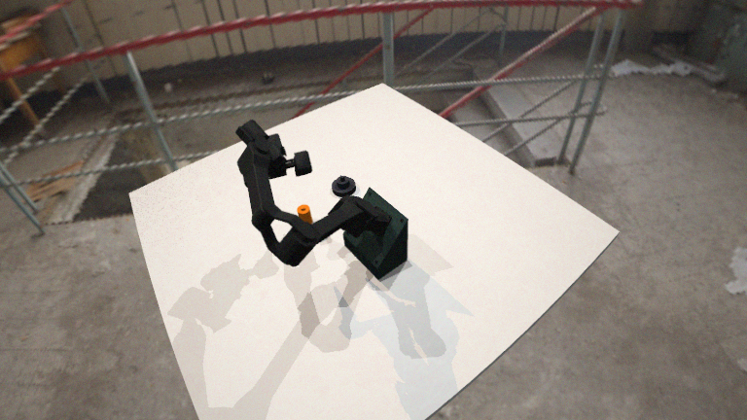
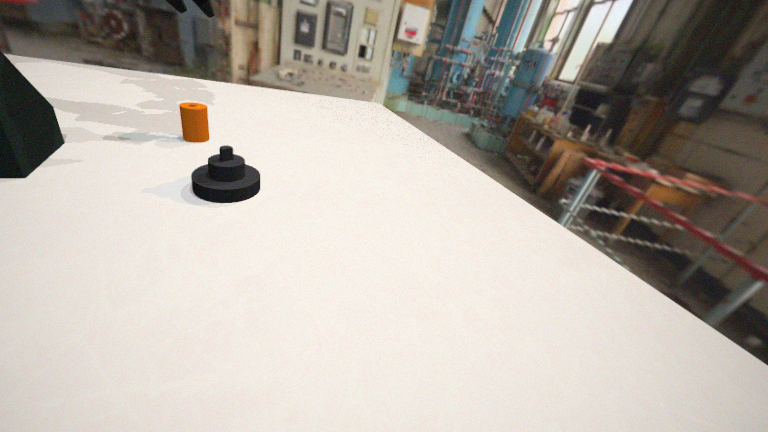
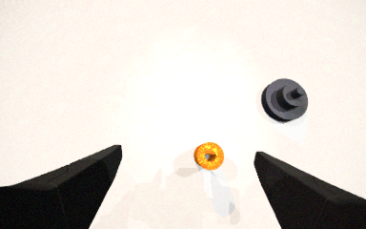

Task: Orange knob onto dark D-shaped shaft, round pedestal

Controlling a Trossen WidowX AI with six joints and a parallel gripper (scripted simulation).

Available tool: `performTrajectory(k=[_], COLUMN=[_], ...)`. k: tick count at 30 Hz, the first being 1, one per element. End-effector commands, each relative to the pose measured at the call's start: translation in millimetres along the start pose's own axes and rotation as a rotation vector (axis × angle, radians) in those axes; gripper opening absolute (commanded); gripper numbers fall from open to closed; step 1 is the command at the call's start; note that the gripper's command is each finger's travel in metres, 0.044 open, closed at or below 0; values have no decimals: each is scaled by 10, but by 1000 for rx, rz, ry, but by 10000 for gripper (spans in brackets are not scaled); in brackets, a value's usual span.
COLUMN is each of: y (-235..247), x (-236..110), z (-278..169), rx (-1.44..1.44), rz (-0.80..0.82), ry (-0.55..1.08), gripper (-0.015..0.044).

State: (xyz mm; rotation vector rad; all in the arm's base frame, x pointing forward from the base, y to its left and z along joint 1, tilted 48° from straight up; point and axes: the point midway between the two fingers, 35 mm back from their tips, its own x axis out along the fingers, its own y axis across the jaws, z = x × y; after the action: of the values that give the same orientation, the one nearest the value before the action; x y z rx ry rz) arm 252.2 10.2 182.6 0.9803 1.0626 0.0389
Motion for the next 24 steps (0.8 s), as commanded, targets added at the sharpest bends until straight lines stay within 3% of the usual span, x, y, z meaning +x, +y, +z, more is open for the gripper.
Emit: performTrajectory(k=[1, 4, 19, 24], y=[-317, -351, -379, -372], x=[585, 668, 681, 979], z=[-212, -256, -237, -420], rx=[-401, -460, -461, -461], rz=[90, 140, 141, 143], ry=[466, 533, 534, 534], gripper=[440, 440, 440, 440])
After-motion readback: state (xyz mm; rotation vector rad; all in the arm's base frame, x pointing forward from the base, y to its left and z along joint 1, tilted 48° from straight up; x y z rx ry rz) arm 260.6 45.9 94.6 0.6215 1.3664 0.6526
